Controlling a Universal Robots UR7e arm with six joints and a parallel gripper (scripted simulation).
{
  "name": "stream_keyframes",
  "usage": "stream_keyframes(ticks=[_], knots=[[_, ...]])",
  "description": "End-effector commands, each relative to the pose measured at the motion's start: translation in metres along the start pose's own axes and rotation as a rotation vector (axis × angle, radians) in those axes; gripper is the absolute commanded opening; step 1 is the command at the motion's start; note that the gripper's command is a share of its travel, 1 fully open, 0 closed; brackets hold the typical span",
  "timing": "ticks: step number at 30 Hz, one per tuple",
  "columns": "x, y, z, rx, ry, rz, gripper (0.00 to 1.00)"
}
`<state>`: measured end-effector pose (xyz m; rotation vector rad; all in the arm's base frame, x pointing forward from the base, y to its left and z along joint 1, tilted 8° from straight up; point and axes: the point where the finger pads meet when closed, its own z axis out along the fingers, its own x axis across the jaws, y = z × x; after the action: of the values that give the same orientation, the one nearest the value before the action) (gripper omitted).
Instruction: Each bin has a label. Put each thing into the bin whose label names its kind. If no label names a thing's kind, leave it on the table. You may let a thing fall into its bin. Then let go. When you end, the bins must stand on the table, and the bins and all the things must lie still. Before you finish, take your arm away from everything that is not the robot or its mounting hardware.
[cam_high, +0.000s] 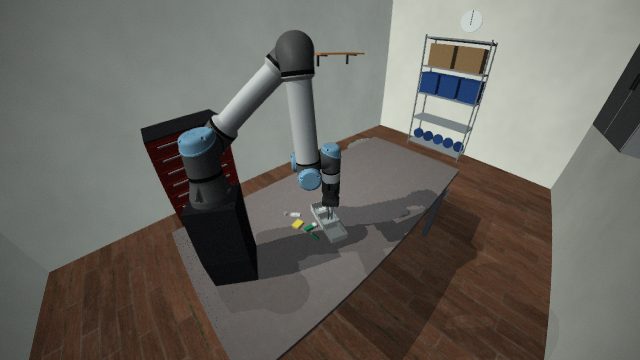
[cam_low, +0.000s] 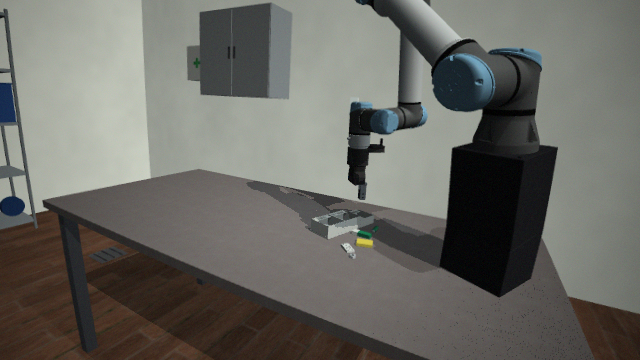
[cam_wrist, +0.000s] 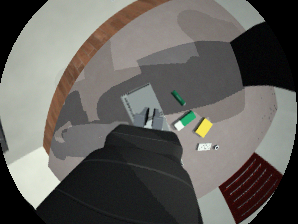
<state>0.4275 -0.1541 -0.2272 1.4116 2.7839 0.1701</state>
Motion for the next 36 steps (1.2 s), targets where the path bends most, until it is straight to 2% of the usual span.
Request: stream_keyframes(ticks=[1, 14, 16, 17, 31, 33, 36], knots=[[-0.0355, -0.0088, 0.0261, -0.007, 0.000, -0.157, 0.31], [-0.0365, -0.0091, 0.0268, -0.004, -0.005, -0.468, 0.31], [-0.0365, -0.0091, 0.0268, -0.004, -0.005, -0.468, 0.31], [-0.0365, -0.0091, 0.0268, -0.004, -0.006, -0.540, 0.31], [-0.0365, -0.0091, 0.0268, 0.000, -0.007, -0.874, 0.31], [-0.0365, -0.0091, 0.0268, 0.000, -0.007, -0.874, 0.31], [-0.0365, -0.0092, 0.0268, 0.001, -0.007, -0.983, 0.31]])
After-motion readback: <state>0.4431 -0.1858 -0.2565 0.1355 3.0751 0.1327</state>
